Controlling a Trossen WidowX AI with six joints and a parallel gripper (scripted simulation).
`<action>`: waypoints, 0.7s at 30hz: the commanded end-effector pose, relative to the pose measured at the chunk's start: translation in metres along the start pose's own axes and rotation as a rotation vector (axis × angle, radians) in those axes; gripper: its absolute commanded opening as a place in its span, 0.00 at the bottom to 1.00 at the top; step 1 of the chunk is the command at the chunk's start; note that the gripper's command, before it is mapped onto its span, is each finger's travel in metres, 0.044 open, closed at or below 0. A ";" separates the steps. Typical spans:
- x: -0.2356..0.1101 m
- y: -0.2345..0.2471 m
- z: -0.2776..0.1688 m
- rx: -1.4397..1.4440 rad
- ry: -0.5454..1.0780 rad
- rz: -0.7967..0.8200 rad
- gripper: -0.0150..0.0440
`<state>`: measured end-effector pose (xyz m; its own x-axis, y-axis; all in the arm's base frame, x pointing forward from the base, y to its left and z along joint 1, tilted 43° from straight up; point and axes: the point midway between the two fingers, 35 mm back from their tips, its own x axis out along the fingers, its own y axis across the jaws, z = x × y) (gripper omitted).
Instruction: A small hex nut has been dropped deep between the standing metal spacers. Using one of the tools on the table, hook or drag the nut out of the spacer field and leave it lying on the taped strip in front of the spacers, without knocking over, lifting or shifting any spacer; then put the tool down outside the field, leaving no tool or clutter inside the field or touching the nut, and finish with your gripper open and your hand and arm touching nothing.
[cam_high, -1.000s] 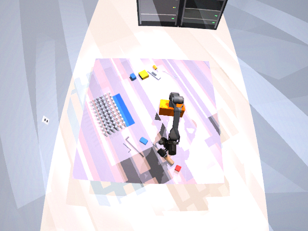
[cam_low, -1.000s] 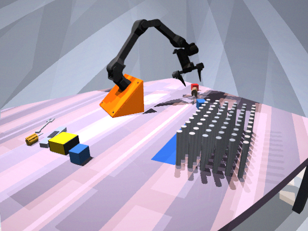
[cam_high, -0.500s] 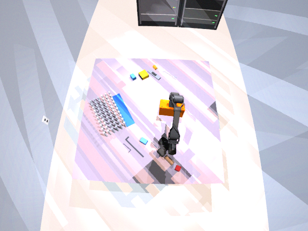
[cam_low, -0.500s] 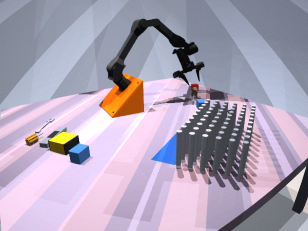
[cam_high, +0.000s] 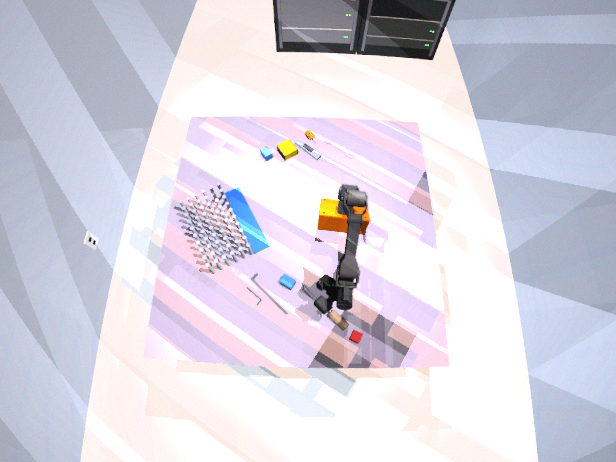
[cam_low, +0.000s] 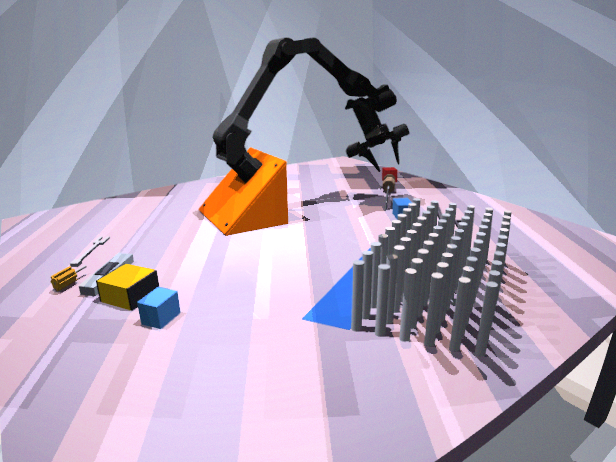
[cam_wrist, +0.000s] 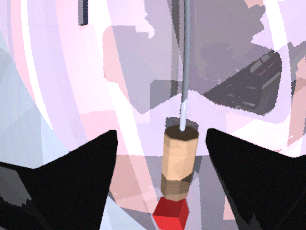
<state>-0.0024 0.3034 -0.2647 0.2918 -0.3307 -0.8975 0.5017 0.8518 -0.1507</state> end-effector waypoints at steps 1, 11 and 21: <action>0.009 -0.003 0.001 -0.005 -0.006 0.000 0.73; 0.024 -0.010 0.001 -0.006 -0.006 0.000 0.73; 0.039 -0.017 0.001 -0.006 -0.006 0.000 0.73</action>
<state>0.0003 0.2820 -0.2908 0.2921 -0.3315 -0.8971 0.5014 0.8519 -0.1516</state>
